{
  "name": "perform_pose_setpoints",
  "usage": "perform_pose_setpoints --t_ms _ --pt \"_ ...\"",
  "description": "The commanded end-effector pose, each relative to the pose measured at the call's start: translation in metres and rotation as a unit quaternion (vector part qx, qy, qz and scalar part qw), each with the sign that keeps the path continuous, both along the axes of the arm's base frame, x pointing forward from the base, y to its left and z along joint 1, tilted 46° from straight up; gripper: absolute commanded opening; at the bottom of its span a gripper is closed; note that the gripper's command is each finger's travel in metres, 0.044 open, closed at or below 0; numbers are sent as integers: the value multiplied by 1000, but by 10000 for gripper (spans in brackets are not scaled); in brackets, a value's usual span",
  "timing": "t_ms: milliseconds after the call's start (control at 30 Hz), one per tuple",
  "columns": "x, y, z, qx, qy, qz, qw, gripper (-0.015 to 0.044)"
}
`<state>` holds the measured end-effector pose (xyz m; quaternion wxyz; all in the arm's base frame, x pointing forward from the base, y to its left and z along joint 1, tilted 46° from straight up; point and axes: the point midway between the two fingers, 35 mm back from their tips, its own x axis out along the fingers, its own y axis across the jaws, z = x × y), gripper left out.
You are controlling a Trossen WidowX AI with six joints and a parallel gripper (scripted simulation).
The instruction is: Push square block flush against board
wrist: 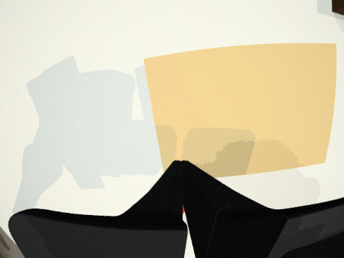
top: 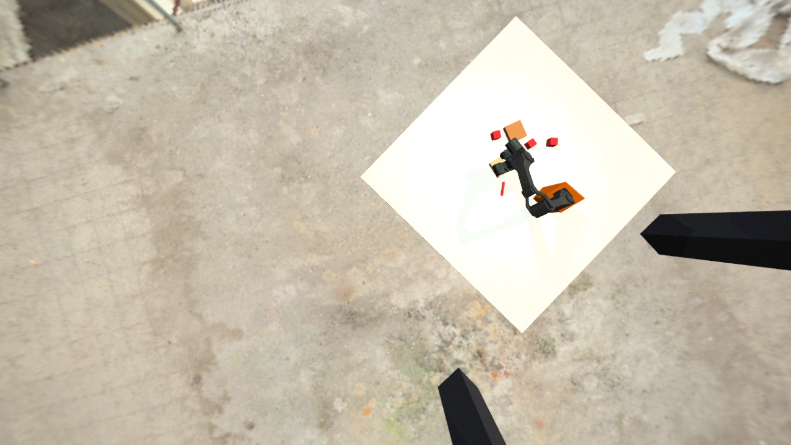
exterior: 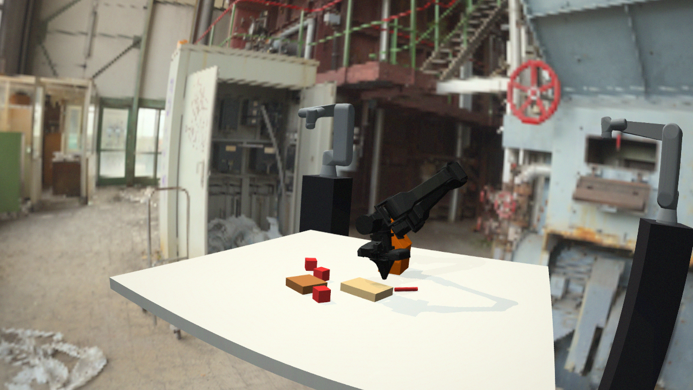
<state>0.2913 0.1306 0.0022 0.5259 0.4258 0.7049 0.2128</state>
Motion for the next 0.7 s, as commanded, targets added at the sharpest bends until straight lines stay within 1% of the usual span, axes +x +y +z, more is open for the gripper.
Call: perform_pose_setpoints --t_ms 0,333,667 --pt "7 -12 -11 -7 -51 31 998 0" --pt "20 -45 -43 -21 -188 128 974 0" --pt "26 -81 -77 -28 -311 227 923 0"
